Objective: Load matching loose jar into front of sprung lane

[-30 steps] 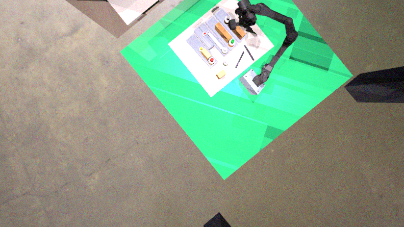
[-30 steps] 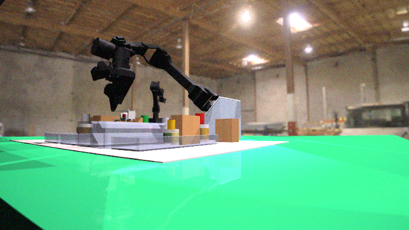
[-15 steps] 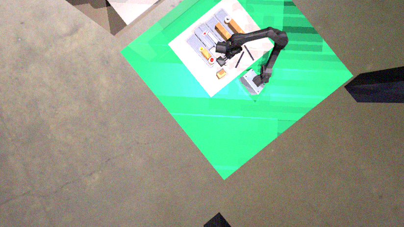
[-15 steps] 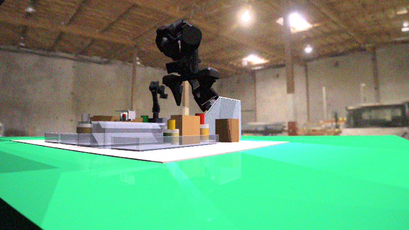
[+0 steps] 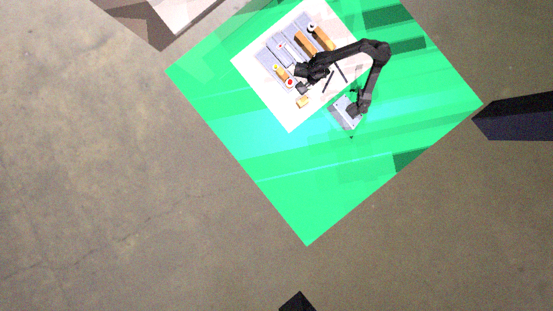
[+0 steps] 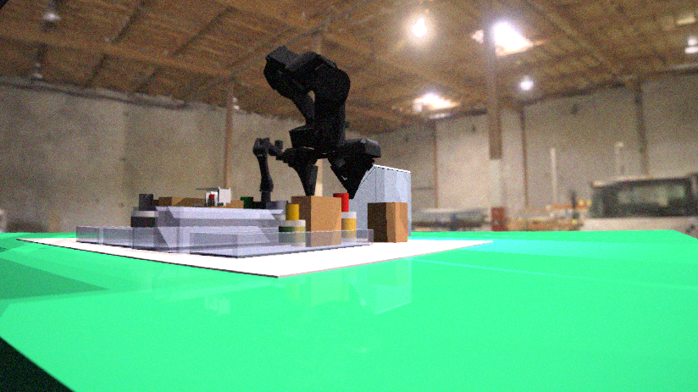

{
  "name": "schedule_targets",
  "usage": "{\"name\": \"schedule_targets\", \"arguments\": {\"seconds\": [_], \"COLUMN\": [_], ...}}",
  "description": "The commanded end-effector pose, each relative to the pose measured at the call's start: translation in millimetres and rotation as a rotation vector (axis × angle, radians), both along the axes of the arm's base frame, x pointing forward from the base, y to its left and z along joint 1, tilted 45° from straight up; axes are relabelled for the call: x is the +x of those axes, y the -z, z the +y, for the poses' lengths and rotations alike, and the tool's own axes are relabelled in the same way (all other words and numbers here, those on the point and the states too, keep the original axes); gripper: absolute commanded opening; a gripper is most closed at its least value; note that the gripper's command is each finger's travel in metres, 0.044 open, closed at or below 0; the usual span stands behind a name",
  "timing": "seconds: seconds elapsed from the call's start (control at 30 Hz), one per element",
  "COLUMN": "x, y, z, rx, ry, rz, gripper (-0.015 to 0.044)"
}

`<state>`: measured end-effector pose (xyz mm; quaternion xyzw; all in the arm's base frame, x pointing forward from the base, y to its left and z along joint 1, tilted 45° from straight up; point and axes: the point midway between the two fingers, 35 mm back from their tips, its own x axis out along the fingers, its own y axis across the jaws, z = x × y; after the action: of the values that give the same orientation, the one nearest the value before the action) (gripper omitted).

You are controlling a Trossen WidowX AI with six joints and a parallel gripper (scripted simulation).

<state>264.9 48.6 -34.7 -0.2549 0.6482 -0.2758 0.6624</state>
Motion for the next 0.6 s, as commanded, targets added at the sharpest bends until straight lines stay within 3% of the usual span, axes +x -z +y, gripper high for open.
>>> {"name": "schedule_targets", "arguments": {"seconds": [0.0,0.57], "x": [-2.8,-2.5], "y": [10.7,25.8], "z": [-11.7,-26.6], "rx": [-0.010,-0.010], "ry": [0.000,0.000], "rz": [0.013,0.013], "gripper": [0.0440,0.0440]}}
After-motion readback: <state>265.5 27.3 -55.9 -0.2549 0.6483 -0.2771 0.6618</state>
